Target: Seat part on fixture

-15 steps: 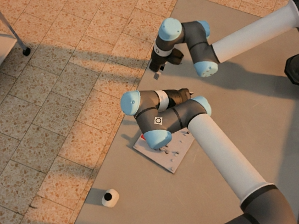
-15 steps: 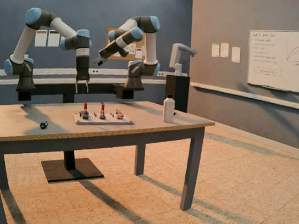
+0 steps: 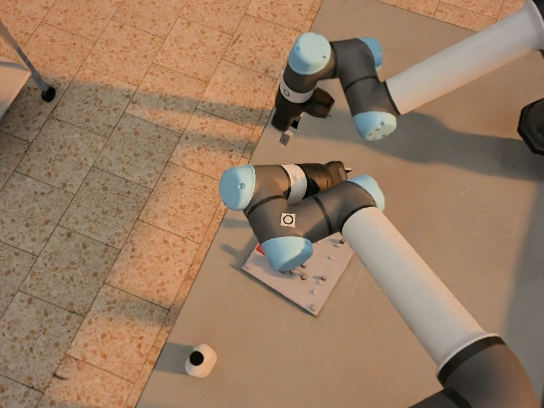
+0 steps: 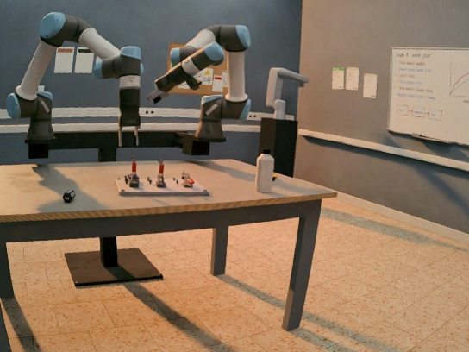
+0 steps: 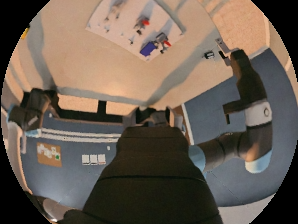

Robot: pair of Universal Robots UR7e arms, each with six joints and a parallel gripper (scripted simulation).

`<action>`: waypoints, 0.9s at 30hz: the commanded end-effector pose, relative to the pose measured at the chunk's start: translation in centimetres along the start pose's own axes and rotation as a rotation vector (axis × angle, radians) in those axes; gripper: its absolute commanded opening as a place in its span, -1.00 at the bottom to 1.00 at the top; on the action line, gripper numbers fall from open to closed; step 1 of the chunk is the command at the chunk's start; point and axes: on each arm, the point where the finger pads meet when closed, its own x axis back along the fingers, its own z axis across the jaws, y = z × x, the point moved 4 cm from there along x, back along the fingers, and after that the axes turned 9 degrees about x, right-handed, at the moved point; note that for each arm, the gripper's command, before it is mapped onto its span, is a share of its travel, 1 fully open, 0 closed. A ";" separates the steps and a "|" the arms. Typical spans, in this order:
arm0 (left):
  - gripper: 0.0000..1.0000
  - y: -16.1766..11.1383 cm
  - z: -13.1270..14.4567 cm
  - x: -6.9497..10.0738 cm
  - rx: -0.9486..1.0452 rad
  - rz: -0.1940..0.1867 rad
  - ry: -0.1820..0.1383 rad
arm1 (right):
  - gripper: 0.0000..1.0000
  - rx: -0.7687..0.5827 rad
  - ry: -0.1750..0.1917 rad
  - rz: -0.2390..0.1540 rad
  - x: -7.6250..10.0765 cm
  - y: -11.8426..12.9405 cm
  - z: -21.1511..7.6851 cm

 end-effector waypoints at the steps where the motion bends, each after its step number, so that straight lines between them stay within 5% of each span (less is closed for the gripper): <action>1: 1.00 0.1 0.0 0.1 -0.002 0.000 0.001 | 1.00 0.000 0.001 -0.002 0.1 0.0 0.0; 19: 1.00 0.1 0.0 0.1 -0.002 0.000 0.001 | 1.00 -0.024 -0.004 0.000 0.5 0.5 -2.2; 27: 1.00 0.1 0.0 0.1 -0.002 0.000 0.001 | 1.00 -0.077 -0.015 0.003 1.4 1.4 -7.1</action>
